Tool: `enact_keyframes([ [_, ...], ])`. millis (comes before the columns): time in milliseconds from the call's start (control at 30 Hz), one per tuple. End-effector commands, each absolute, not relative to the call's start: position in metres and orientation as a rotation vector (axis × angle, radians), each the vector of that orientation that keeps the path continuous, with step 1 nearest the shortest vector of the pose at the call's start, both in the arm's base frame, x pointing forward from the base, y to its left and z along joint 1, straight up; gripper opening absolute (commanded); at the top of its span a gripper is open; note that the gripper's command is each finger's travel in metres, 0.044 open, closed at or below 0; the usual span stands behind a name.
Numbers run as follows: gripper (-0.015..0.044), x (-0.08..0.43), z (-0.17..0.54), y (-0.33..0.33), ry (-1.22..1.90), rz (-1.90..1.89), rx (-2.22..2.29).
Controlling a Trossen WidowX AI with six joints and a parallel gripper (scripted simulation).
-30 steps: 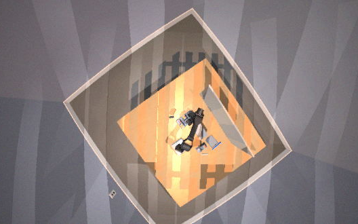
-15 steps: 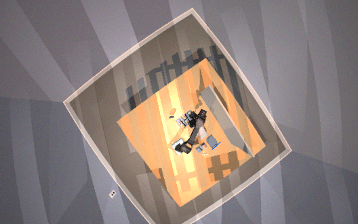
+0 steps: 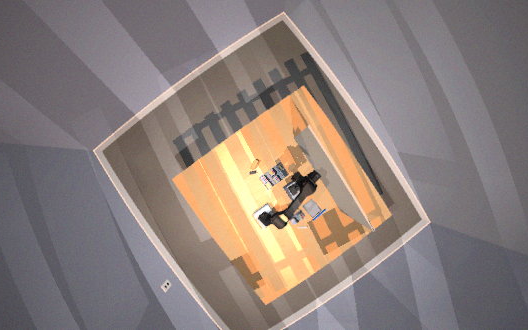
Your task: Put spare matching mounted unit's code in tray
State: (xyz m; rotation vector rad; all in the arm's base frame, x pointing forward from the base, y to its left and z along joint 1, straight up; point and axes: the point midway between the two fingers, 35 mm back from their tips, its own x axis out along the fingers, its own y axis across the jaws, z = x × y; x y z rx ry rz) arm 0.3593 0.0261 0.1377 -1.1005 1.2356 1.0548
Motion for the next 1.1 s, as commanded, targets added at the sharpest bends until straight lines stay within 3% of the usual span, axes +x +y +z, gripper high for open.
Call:
enact_keyframes([
  [0, 0.0000, 0.364, 0.137, 0.003, 1.231, 1.051, -1.098],
  [1067, 0.0000, 0.322, 0.137, -0.198, 1.266, 1.046, -1.122],
])
